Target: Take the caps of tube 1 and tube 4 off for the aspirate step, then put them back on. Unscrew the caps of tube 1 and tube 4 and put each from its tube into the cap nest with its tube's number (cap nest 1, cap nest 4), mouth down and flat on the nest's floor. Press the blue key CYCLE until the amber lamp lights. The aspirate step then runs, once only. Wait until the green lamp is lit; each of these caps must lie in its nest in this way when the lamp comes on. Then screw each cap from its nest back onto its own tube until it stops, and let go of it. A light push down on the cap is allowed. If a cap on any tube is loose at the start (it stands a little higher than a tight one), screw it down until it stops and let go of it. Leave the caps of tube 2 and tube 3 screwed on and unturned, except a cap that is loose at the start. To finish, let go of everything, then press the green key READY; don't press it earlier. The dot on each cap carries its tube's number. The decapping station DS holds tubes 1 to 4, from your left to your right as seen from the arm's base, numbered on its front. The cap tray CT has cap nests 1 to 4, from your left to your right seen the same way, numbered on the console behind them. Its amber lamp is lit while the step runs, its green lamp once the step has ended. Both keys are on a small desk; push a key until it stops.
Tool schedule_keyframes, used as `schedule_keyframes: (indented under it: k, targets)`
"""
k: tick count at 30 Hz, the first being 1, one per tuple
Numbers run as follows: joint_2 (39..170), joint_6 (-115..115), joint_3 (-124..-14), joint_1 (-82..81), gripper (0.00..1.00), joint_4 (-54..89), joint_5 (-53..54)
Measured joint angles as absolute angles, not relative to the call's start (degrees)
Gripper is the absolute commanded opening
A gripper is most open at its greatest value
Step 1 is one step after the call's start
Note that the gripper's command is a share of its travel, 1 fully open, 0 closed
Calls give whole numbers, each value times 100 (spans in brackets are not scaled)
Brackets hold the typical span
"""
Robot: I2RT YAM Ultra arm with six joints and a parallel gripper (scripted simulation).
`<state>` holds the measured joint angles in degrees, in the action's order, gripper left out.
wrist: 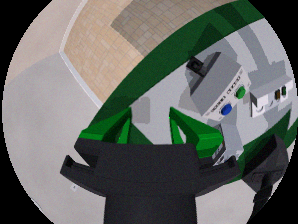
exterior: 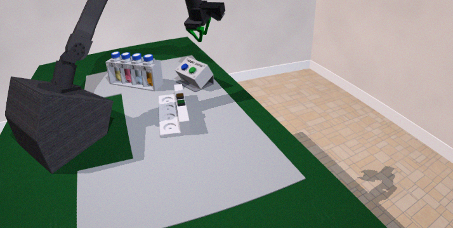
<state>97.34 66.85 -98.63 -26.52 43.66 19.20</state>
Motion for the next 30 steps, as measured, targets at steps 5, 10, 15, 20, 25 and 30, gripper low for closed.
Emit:
schedule_keyframes:
  k: [5,10,15,20,25,30]
  targets:
    - [9734,6685,-9863,-2652,49,4366,1920]
    - [9518,6405,-9483,-2609,49,4327,1964]
    - [9185,5618,-9164,-2491,49,4416,1944]
    - [8866,4678,-8838,-2423,49,4484,1927]
    - [8628,3868,-8545,-2338,49,4593,1914]
    - [8324,2945,-8143,-2239,49,4707,1898]
